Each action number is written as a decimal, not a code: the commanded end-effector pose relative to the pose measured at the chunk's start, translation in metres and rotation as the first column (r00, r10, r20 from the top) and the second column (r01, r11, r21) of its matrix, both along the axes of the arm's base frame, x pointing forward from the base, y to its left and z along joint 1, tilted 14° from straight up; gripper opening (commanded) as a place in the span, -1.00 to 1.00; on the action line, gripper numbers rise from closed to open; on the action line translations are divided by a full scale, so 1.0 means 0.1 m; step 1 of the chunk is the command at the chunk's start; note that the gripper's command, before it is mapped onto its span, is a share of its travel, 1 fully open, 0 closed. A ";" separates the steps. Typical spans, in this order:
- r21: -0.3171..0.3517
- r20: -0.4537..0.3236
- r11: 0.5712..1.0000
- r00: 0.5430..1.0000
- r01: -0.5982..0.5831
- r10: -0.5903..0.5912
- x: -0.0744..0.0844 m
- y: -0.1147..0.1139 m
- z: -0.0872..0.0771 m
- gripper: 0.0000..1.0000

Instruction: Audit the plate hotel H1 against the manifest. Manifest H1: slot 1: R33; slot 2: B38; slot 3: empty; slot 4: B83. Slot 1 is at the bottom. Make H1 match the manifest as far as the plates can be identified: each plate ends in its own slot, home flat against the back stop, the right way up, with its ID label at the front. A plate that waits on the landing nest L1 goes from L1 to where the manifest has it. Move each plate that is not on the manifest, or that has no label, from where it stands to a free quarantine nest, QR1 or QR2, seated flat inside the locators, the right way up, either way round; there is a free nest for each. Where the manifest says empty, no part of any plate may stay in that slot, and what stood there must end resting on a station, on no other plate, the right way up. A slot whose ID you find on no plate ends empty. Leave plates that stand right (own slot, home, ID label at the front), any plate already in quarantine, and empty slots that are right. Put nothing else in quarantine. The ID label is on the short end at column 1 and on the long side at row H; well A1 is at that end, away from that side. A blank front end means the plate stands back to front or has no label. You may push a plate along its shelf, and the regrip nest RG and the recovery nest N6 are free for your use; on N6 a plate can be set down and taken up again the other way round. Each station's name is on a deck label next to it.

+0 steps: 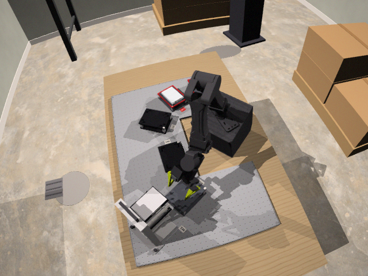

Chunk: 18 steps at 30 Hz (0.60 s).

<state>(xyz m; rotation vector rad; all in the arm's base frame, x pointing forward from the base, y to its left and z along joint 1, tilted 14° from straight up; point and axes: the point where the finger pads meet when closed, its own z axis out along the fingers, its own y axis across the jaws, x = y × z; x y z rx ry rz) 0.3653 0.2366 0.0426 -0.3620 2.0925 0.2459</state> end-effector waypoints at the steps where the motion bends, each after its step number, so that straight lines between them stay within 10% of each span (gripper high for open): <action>1: -0.010 -0.009 1.000 1.000 0.008 -0.008 -0.03 -0.06 -0.13 1.00; 18: 0.016 0.024 1.000 1.000 0.006 -0.007 0.14 0.04 -0.22 1.00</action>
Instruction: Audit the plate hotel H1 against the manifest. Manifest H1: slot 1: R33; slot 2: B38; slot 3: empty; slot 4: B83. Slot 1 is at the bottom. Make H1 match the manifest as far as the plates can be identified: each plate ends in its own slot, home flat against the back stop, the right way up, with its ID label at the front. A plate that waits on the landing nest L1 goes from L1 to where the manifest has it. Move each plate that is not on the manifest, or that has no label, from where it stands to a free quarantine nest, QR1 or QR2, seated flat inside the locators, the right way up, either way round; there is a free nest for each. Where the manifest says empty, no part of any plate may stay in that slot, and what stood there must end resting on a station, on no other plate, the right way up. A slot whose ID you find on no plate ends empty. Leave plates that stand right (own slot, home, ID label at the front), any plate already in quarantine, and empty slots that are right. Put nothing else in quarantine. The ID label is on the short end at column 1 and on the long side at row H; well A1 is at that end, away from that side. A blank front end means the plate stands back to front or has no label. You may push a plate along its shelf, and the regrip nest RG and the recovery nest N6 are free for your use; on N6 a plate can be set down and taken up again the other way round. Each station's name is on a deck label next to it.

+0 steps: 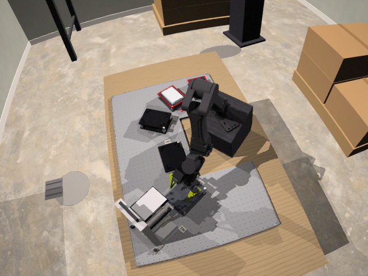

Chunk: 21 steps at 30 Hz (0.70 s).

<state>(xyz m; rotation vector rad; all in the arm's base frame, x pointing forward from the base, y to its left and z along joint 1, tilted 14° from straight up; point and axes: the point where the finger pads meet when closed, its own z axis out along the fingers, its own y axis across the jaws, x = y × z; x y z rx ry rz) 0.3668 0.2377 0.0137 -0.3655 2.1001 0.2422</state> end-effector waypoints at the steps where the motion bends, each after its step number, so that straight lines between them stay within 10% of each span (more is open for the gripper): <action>1: 0.021 0.031 1.000 1.000 0.005 -0.006 0.14 0.04 0.08 1.00; 21: 0.007 0.010 1.000 1.000 0.004 -0.004 0.36 0.12 0.06 1.00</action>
